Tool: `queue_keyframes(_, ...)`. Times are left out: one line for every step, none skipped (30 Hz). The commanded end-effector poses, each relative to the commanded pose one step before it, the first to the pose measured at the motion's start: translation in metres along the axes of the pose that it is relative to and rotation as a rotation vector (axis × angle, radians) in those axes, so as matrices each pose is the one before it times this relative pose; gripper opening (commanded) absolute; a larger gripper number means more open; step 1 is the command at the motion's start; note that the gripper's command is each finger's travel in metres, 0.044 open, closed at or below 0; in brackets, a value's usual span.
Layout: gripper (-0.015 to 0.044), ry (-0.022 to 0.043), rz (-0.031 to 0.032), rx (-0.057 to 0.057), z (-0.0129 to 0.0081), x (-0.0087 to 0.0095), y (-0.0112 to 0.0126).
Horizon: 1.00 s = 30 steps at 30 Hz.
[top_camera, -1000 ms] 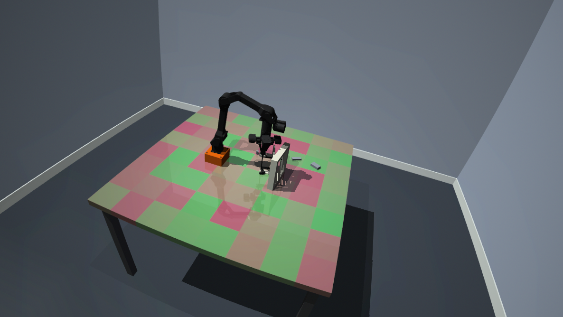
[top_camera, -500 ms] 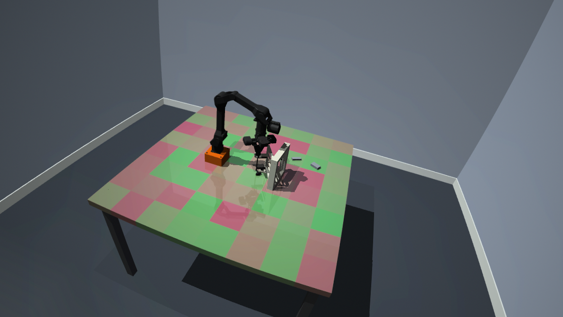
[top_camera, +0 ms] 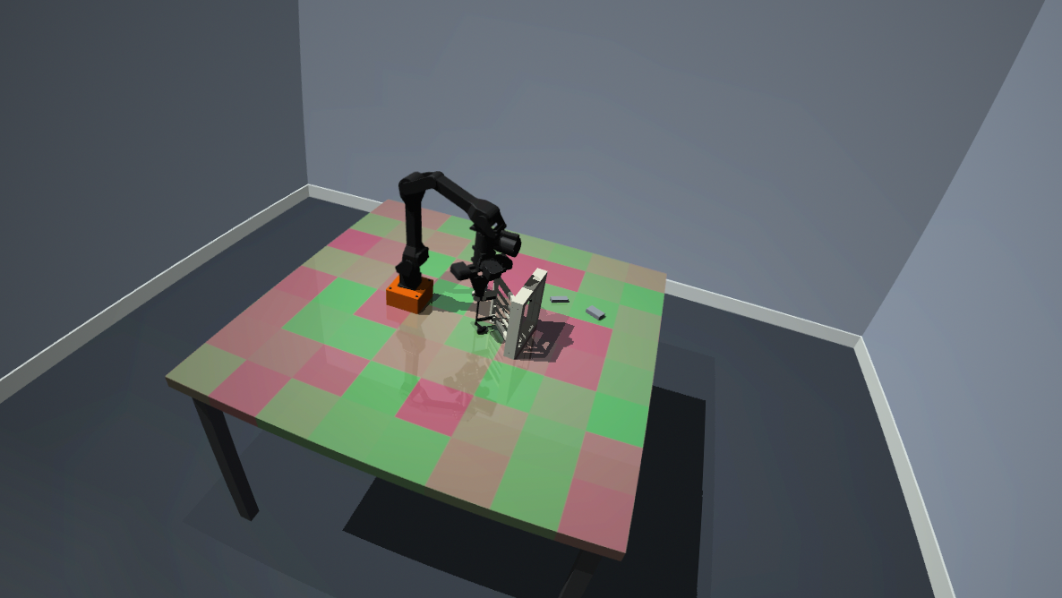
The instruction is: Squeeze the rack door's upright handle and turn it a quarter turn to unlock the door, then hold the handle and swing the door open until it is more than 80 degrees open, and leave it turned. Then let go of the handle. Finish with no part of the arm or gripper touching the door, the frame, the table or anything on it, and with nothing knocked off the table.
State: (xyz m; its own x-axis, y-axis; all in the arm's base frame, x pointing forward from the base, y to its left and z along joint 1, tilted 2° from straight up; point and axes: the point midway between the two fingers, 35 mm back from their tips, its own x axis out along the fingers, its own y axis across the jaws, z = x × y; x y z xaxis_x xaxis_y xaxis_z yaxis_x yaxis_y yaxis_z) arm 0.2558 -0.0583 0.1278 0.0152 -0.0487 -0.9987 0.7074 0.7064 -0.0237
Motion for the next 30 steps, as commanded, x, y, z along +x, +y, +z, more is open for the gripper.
queue_keyframes(0.0024, -0.00461, 0.00463, -0.0794, 0.00239, 0.00042, -0.00643)
queue_keyframes(0.0024, -0.00004, -0.00017, -0.0142, 0.00036, 0.00001, -0.00196)
queue_keyframes(0.0024, -0.00005, -0.00017, -0.0142, 0.00045, 0.00000, -0.00194)
queue_keyframes(0.0024, -0.00005, -0.00017, -0.0142, 0.00040, 0.00000, -0.00195)
queue_keyframes(0.0024, -0.00004, -0.00017, -0.0142, 0.00036, 0.00001, -0.00195)
queue_keyframes(0.0024, -0.00005, -0.00017, -0.0141, 0.00044, 0.00000, -0.00193)
queue_keyframes(0.0024, -0.00004, -0.00017, -0.0141, 0.00040, 0.00000, -0.00194)
queue_keyframes(0.0024, -0.00004, -0.00017, -0.0141, 0.00036, 0.00000, -0.00195)
queue_keyframes(0.0024, -0.00004, -0.00017, -0.0140, 0.00044, 0.00000, -0.00193)
queue_keyframes(0.0024, -0.00004, -0.00017, -0.0141, 0.00039, 0.00000, -0.00193)
queue_keyframes(0.0024, -0.00004, -0.00017, -0.0141, 0.00035, 0.00000, -0.00194)
queue_keyframes(0.0024, -0.00004, -0.00017, -0.0140, 0.00043, 0.00000, -0.00192)
queue_keyframes(0.0024, -0.00004, -0.00017, -0.0140, 0.00039, 0.00000, -0.00193)
queue_keyframes(0.0024, -0.00004, -0.00017, -0.0140, 0.00035, 0.00000, -0.00194)
queue_keyframes(0.0024, -0.00004, -0.00017, -0.0140, 0.00043, 0.00000, -0.00192)
queue_keyframes(0.0024, -0.00004, -0.00017, -0.0140, 0.00039, 0.00000, -0.00193)
queue_keyframes(0.0024, -0.00003, -0.00017, -0.0140, 0.00034, 0.00000, -0.00194)
queue_keyframes(0.0024, -0.00004, -0.00017, -0.0140, 0.00042, 0.00000, -0.00191)
queue_keyframes(0.0024, -0.00003, -0.00017, -0.0140, 0.00038, 0.00000, -0.00192)
queue_keyframes(0.0024, -0.00003, -0.00018, -0.0140, 0.00034, 0.00000, -0.00193)
queue_keyframes(0.0024, -0.00003, -0.00017, -0.0139, 0.00041, 0.00000, -0.00191)
queue_keyframes(0.0024, -0.00003, -0.00017, -0.0139, 0.00037, 0.00000, -0.00192)
queue_keyframes(0.0024, -0.00003, -0.00018, -0.0139, 0.00033, 0.00000, -0.00193)
queue_keyframes(0.0024, -0.00003, -0.00017, -0.0139, 0.00042, -0.00001, -0.00190)
queue_keyframes(0.0024, -0.00003, -0.00017, -0.0139, 0.00038, -0.00001, -0.00191)
queue_keyframes(0.0024, -0.00003, -0.00017, -0.0139, 0.00034, -0.00001, -0.00193)
queue_keyframes(0.0024, -0.00003, -0.00017, -0.0139, 0.00042, -0.00001, -0.00189)
queue_keyframes(0.0024, -0.00003, -0.00017, -0.0139, 0.00038, -0.00001, -0.00191)
queue_keyframes(0.0024, -0.00003, -0.00017, -0.0139, 0.00034, -0.00001, -0.00192)
queue_keyframes(0.0024, -0.00003, -0.00017, -0.0138, 0.00042, -0.00001, -0.00189)
